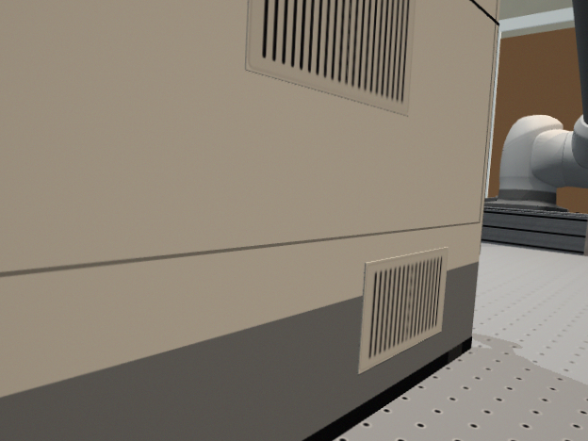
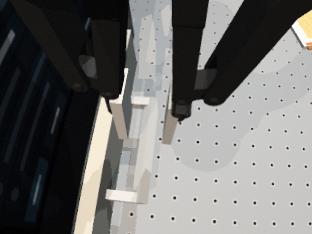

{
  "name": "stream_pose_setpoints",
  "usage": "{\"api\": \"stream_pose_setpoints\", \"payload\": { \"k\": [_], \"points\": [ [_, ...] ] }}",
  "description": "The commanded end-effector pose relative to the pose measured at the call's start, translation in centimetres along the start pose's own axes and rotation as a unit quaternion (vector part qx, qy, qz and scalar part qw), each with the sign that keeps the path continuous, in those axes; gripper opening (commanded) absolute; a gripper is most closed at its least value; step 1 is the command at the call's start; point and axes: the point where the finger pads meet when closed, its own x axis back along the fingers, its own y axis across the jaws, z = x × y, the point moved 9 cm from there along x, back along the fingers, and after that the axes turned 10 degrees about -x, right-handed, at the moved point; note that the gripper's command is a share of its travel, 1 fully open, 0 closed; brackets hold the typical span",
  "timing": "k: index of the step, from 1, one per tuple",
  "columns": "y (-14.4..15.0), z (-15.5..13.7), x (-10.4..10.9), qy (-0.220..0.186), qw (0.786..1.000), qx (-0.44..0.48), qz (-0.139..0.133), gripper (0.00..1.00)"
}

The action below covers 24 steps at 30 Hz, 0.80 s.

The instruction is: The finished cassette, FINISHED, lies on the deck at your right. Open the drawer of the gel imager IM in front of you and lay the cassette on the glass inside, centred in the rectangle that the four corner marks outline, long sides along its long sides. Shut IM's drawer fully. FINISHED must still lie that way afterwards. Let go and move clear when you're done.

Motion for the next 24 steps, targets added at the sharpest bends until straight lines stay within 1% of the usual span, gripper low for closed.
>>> {"api": "stream_pose_setpoints", "payload": {
  "k": [1,24],
  "points": [
    [0.0,0.0,-0.1,0.000,1.000,0.000,0.000,0.27],
    [0.0,0.0,-2.9,0.000,1.000,0.000,0.000,0.27]
  ]
}}
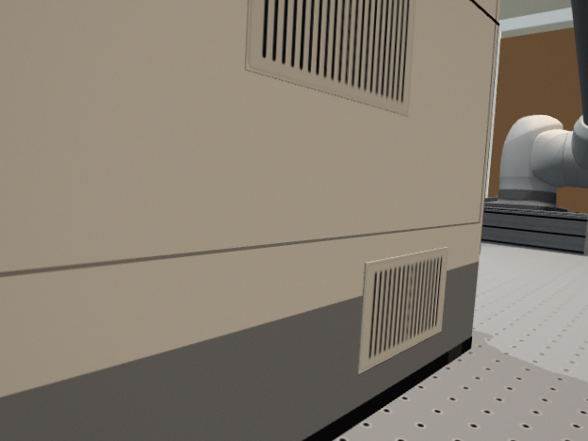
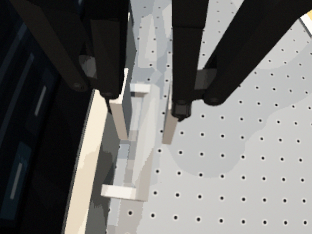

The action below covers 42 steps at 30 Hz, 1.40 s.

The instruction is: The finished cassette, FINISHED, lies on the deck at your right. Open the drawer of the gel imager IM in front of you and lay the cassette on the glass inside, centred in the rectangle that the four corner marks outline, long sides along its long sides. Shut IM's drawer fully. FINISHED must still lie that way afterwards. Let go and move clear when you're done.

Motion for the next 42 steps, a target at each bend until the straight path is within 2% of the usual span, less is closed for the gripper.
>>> {"api": "stream_pose_setpoints", "payload": {
  "k": [1,33,41,42],
  "points": [
    [0.0,0.0,-0.3,0.000,1.000,0.000,0.000,0.27],
    [0.0,0.0,-4.0,0.000,1.000,0.000,0.000,0.27],
    [0.0,0.0,-4.1,0.000,1.000,0.000,0.000,0.27],
    [0.0,0.0,-4.1,0.000,1.000,0.000,0.000,0.10]
  ]
}}
